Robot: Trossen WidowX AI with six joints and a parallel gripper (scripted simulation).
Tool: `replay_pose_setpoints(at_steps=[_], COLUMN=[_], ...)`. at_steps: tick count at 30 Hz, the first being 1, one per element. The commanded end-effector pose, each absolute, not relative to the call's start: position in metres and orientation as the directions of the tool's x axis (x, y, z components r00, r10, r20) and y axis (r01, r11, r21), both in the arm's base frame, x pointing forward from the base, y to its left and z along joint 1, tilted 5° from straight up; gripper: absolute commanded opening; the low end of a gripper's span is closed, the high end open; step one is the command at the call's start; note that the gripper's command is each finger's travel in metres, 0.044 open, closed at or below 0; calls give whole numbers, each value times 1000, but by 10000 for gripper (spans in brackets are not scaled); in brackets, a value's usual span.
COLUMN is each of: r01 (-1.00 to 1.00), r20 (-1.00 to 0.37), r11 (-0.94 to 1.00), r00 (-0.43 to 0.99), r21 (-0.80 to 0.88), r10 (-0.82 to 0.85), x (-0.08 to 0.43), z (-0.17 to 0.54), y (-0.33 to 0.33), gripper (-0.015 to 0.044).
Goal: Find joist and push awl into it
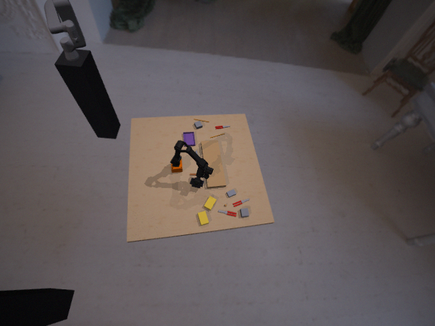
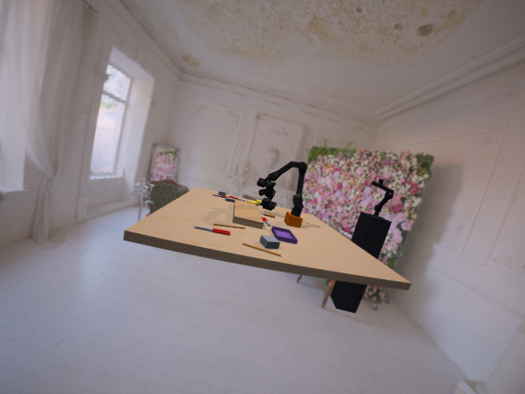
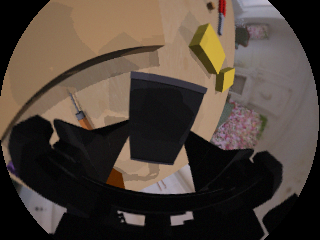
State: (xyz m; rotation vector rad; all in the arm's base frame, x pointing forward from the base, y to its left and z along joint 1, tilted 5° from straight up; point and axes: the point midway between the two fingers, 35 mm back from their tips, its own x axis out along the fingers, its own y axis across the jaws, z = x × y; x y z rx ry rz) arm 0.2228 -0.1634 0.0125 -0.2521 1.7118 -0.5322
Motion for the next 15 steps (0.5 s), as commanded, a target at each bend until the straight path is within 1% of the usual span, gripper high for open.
replay_pose_setpoints(at_steps=[1,15], r01=[122,109], r20=[-847,-788], r11=[847,790], r00=[-215,-230], r21=[-517,-604], r10=[-486,-571], x=[223,223], z=[13,11], y=[-163,-160], gripper=[0,0])
